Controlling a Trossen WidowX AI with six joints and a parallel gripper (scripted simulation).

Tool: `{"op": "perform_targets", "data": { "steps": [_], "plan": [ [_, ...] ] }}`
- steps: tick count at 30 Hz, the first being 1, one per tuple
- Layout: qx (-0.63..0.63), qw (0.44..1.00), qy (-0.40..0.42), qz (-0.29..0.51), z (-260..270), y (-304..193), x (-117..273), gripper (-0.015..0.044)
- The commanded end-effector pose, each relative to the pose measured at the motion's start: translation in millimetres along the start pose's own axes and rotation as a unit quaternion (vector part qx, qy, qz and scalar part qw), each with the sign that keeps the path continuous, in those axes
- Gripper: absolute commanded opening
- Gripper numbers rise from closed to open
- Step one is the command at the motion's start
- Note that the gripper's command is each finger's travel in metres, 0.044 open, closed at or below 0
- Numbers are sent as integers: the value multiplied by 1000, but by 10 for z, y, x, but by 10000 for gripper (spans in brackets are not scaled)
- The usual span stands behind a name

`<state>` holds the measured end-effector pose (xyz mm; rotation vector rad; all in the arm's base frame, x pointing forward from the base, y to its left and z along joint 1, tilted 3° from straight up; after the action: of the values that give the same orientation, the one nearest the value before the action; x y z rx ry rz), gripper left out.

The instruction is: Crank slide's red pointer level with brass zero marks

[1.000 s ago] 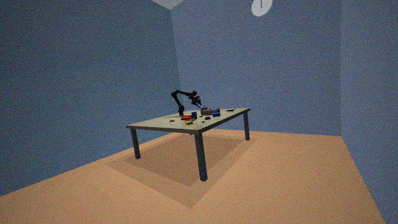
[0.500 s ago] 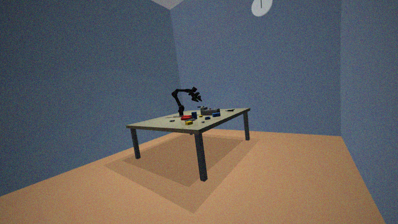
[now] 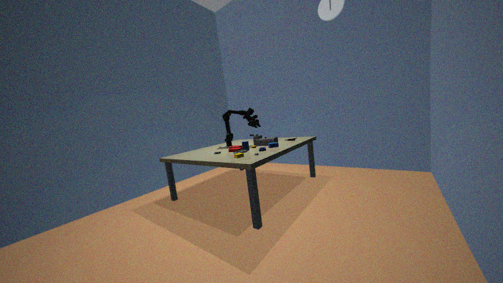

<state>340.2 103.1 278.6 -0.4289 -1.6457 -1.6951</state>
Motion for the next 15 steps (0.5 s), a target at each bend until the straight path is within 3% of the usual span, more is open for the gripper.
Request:
{"op": "perform_targets", "data": {
  "steps": [1,7,15],
  "plan": [
    [10,1000,11,3,-87,146,-189,440],
    [15,1000,18,2,-161,219,-327,440],
    [15,1000,18,2,-200,-103,-672,440]
  ]
}}
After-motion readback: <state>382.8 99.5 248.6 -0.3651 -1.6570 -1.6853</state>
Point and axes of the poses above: the point midway between the two fingers, 35 mm back from their tips, its own x axis back along the fingers, its own z axis across the jaws, y = z × x, the point moved 6 cm from there along x, back along the fingers, and after that the axes turned 5 degrees about -x, right-handed, at the moved point
